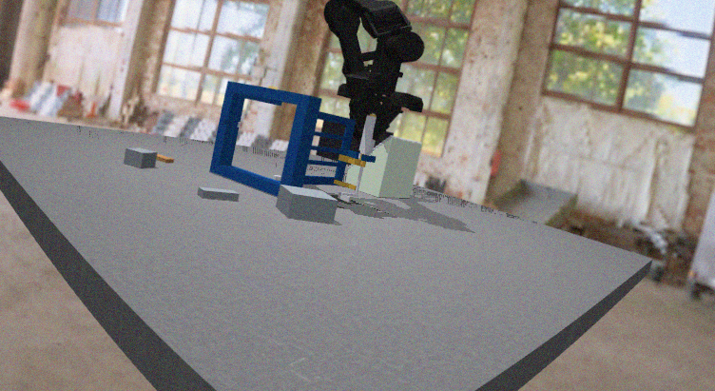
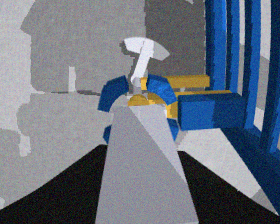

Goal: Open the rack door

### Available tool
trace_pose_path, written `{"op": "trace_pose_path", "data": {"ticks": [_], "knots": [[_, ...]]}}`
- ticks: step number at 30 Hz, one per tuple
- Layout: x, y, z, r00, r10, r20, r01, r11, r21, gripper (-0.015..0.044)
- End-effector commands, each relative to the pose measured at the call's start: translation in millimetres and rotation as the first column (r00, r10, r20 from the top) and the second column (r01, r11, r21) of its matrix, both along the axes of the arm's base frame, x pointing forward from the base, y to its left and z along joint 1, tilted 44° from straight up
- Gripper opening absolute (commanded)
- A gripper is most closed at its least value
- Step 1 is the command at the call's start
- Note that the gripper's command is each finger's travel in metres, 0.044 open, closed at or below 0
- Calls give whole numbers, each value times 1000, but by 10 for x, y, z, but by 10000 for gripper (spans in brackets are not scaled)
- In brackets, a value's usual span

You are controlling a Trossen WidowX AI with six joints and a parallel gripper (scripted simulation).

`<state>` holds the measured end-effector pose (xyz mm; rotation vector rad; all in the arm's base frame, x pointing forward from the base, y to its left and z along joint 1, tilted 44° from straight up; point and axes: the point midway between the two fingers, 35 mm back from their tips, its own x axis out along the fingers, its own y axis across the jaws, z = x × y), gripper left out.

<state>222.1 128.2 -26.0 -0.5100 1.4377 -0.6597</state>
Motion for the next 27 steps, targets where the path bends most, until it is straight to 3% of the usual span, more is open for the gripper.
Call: {"op": "trace_pose_path", "data": {"ticks": [1, 6, 27], "knots": [[3, -3, -3, 1000, -15, 9, 15, 1000, 2, 173], [3, -3, -3, 1000, -15, 9, 15, 1000, 2, 287], [16, 195, 183, 1000, -14, 8, 14, 1000, 4, 287]]}}
